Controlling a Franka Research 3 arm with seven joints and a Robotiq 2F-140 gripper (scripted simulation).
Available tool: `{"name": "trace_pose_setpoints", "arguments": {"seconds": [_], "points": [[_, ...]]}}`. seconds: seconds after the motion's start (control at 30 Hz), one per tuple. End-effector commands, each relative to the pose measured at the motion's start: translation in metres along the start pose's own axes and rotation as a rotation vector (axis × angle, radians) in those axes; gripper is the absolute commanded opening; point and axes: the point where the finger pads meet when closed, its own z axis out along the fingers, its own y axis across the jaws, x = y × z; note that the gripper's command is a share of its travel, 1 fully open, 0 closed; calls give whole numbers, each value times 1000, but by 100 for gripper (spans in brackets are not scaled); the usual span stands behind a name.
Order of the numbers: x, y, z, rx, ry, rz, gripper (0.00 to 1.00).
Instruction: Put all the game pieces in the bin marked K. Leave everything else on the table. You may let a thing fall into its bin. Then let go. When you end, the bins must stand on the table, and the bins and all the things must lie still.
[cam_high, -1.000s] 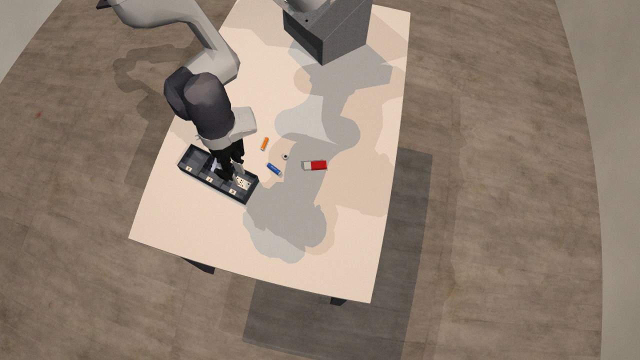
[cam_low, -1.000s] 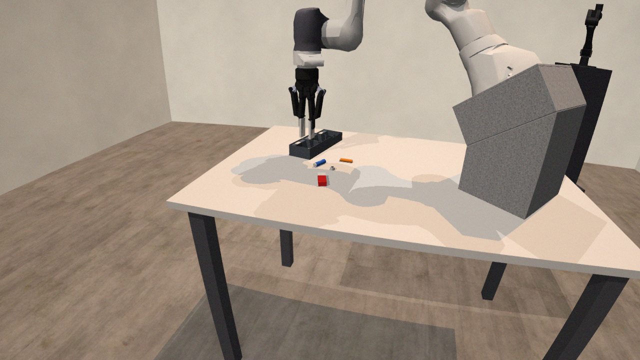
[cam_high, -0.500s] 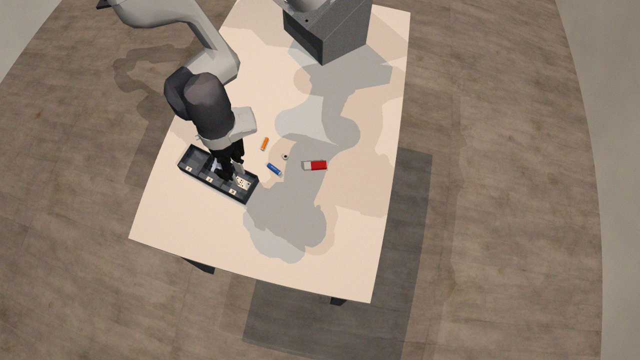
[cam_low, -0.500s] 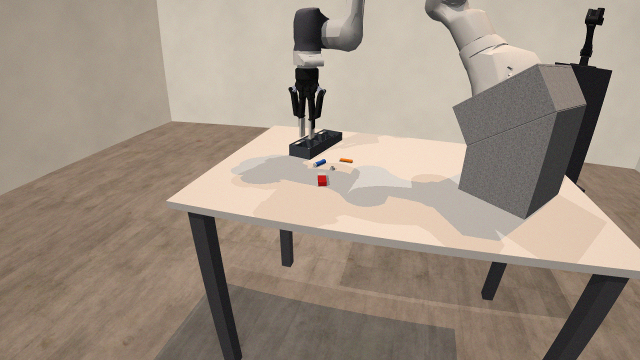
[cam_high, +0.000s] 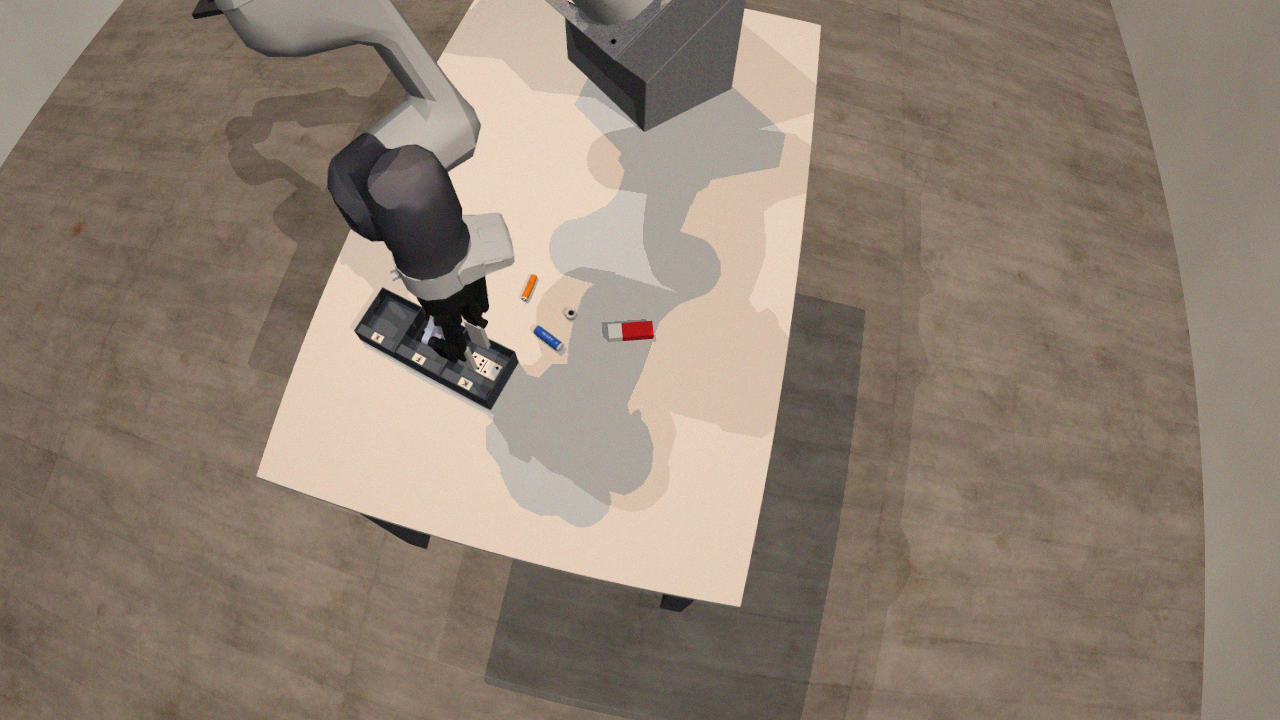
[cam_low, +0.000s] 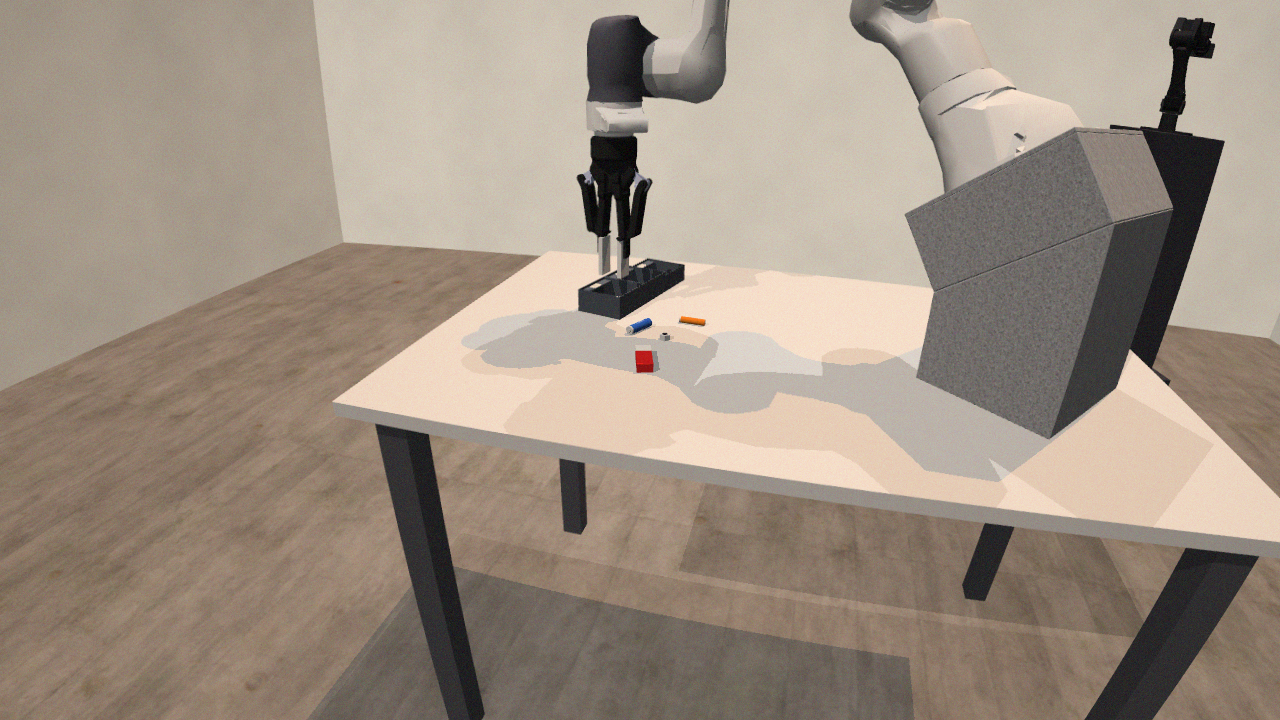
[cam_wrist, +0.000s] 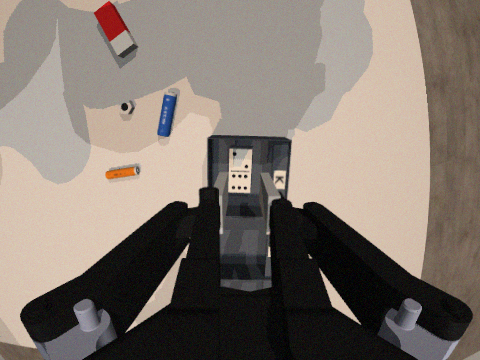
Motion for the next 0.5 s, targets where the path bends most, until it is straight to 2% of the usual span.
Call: {"name": "trace_pose_setpoints", "arguments": {"seconds": [0.0, 0.47], "points": [[1, -1, -1, 3, 0, -3, 19], [0, -3, -1, 3, 0, -3, 19]]}}
